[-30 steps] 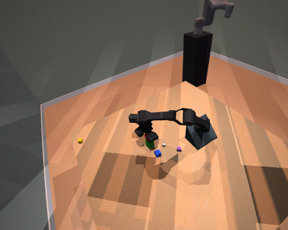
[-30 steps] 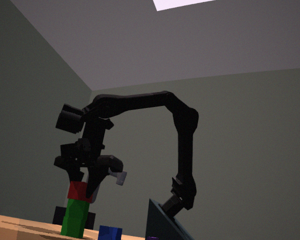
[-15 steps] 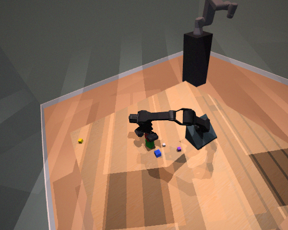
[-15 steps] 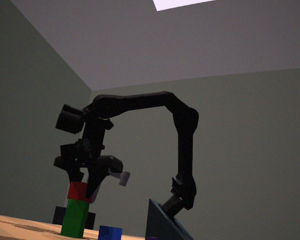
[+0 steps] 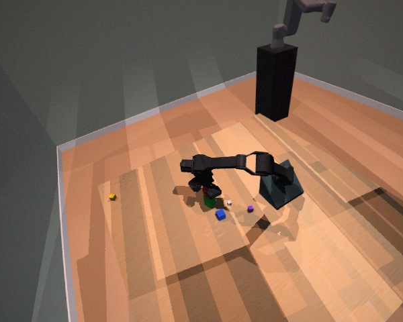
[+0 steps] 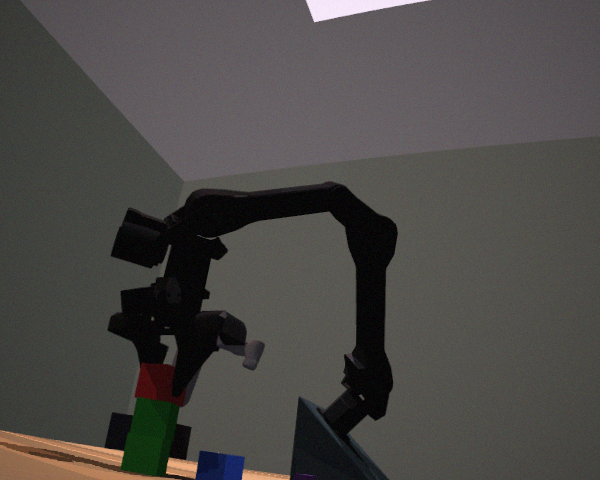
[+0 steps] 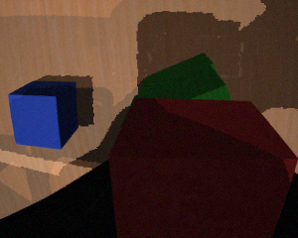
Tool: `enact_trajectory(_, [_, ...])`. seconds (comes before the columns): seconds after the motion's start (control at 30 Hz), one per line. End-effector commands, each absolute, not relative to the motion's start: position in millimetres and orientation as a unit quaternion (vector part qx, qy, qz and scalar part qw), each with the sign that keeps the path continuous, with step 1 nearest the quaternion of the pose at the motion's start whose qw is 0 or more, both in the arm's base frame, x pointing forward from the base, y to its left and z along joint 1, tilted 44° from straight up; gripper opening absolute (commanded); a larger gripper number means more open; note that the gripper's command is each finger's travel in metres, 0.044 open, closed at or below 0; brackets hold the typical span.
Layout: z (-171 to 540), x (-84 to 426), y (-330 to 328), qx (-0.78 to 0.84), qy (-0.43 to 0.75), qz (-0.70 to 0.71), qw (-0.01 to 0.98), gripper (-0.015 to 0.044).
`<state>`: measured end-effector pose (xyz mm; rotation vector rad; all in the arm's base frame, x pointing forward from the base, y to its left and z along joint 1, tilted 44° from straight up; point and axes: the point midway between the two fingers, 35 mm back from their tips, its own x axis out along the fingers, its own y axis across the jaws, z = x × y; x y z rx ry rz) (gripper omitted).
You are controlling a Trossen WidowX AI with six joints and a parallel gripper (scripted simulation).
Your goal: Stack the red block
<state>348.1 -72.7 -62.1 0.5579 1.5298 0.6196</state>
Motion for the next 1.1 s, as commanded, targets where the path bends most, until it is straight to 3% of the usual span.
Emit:
enact_trajectory(0.0, [-62.3, 348.3, -72.9, 0.245, 0.671, 0.272, 0.645, 0.0236])
enact_trajectory(0.27, [-62.3, 348.3, -72.9, 0.245, 0.671, 0.272, 0.645, 0.0440])
enact_trajectory(1.07, [-62.3, 348.3, -72.9, 0.245, 0.671, 0.272, 0.645, 0.0440])
